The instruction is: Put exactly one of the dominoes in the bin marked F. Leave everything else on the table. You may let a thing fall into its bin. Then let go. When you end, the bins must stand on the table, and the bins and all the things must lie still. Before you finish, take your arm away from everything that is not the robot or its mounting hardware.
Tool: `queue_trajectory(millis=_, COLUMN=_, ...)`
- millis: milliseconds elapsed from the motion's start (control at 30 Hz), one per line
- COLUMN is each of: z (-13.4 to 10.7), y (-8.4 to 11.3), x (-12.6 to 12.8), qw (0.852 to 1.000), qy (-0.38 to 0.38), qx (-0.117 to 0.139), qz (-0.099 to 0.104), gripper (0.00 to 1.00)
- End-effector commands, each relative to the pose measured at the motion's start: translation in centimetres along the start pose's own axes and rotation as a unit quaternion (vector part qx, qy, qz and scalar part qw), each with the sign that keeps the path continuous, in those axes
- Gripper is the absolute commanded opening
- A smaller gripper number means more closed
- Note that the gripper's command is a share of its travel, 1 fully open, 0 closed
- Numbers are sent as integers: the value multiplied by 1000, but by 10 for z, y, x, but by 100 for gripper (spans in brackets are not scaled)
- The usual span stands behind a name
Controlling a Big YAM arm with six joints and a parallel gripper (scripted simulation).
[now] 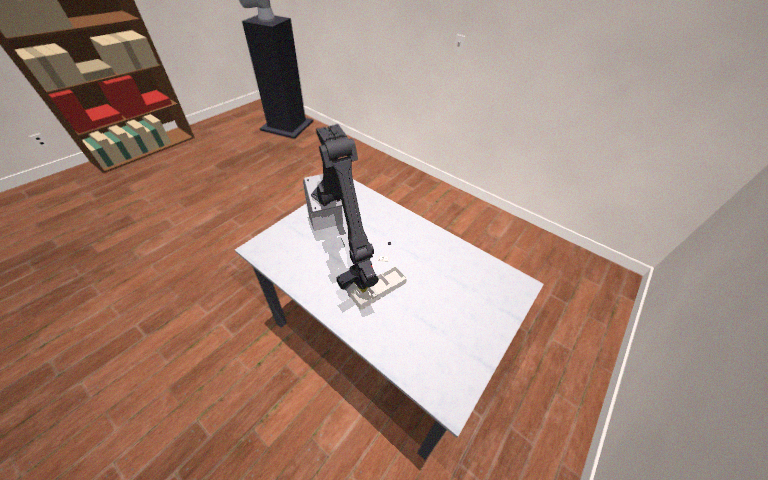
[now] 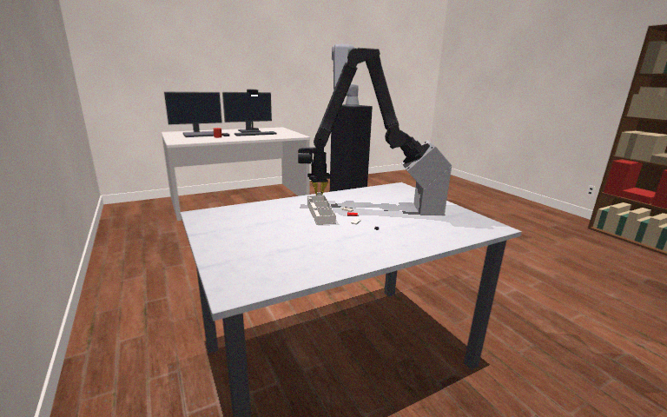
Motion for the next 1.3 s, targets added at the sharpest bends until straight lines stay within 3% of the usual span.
queue_trajectory(millis=0, z=5, y=-7, x=16, qw=1000, qy=-8, qx=-5, qz=13, gripper=21)
queue_trajectory(millis=667, z=7, y=-45, x=12, qw=1000, qy=-3, qx=-6, qz=10, gripper=21)
queue_trajectory(millis=1000, z=7, y=-46, x=14, qw=1000, qy=0, qx=-4, qz=-2, gripper=21)
queue_trajectory(millis=1267, z=6, y=-43, x=5, qw=1000, qy=-1, qx=-4, qz=4, gripper=21)
Point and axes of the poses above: the point where the finger pads meet when closed, its own y axis back along the fingers, its own x axis across the jaws, z = x × y, the point moved 1 cm from there along y, back along the fingers, and after that the axes turned 5 degrees about -y, right-handed, at the moved point
